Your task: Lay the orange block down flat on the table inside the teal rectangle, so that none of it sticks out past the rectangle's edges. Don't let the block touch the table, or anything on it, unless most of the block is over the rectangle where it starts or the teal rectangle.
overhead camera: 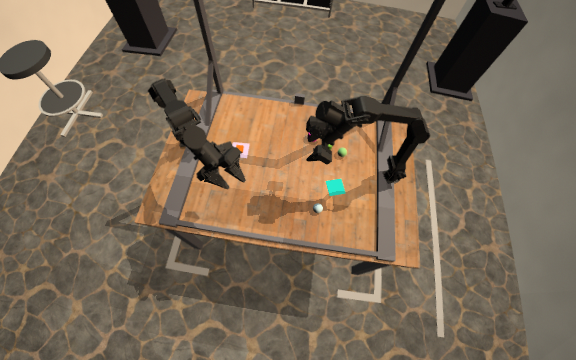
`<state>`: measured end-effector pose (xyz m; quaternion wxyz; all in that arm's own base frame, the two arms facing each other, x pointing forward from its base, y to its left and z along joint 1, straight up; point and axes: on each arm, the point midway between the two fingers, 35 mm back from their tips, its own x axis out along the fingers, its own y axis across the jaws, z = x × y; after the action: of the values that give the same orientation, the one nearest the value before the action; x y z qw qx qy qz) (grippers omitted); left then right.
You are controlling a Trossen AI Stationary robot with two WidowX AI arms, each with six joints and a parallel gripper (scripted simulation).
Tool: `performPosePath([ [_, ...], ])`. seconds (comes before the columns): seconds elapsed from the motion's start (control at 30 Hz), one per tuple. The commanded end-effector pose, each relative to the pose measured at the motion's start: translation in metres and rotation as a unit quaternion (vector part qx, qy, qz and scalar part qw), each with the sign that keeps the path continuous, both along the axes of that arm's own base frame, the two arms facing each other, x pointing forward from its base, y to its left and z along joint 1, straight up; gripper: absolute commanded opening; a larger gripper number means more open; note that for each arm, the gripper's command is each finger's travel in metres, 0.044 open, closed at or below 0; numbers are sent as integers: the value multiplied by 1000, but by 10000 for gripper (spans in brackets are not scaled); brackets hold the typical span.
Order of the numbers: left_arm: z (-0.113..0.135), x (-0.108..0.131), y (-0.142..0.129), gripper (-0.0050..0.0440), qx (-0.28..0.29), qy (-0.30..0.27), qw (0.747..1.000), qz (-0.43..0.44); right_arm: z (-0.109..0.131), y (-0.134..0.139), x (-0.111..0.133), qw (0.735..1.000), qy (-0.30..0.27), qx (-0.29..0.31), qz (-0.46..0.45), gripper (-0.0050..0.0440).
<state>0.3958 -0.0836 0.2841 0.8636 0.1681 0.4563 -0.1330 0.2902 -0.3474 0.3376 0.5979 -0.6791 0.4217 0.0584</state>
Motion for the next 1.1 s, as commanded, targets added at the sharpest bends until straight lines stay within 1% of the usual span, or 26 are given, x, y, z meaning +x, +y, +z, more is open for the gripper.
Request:
performPosePath([
  [0.0,10,-2,0,440,-3,-14,1000,0,13,3,-2,1000,-9,-12,0,440],
  [0.63,9,-4,1,440,-3,-12,1000,1,11,5,-3,1000,-9,-9,-2,440],
  [0.77,4,-12,5,440,-7,-9,1000,11,4,19,-6,1000,-11,13,-23,440],
  [0.87,-8,-23,9,440,-11,1,1000,25,-9,39,-9,997,-14,52,-56,440],
  [1.03,-40,-53,20,440,-22,26,998,57,-42,87,-17,980,-22,145,-137,440],
  [1.07,-40,-53,20,440,-22,26,998,57,-42,87,-17,980,-22,145,-137,440],
])
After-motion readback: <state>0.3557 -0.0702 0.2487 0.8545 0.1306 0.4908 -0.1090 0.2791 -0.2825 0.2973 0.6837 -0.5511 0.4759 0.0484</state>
